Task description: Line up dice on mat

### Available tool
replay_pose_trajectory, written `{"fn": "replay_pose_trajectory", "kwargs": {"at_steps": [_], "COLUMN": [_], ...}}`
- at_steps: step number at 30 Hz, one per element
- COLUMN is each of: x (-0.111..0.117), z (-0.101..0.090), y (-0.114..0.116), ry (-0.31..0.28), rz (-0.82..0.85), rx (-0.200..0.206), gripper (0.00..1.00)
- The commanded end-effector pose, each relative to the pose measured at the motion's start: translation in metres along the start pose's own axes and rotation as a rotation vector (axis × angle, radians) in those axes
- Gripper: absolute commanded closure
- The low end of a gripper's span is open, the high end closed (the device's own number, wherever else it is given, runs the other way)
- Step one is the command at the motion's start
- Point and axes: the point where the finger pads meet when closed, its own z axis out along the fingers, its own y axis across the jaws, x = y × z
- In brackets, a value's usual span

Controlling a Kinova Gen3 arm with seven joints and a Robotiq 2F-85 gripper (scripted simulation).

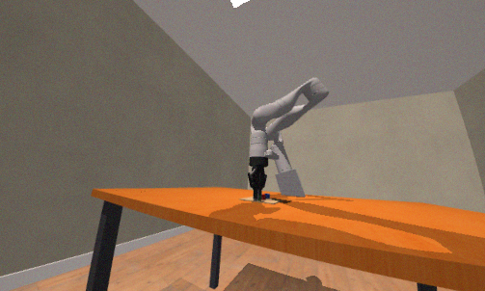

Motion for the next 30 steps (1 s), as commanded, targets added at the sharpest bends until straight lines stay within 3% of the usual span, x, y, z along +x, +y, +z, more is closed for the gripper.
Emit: {"fn": "replay_pose_trajectory", "kwargs": {"at_steps": [1,21,30], "x": [0.0002,0.0002,0.0002], "z": [-0.0007,-0.0007,-0.0007], "y": [0.0006,0.0006,0.0006], "ry": [0.001,0.001,0.001], "rz": [0.0,0.0,0.0], "rx": [-0.001,-0.001,-0.001], "gripper": [0.85,0.85,0.73]}}
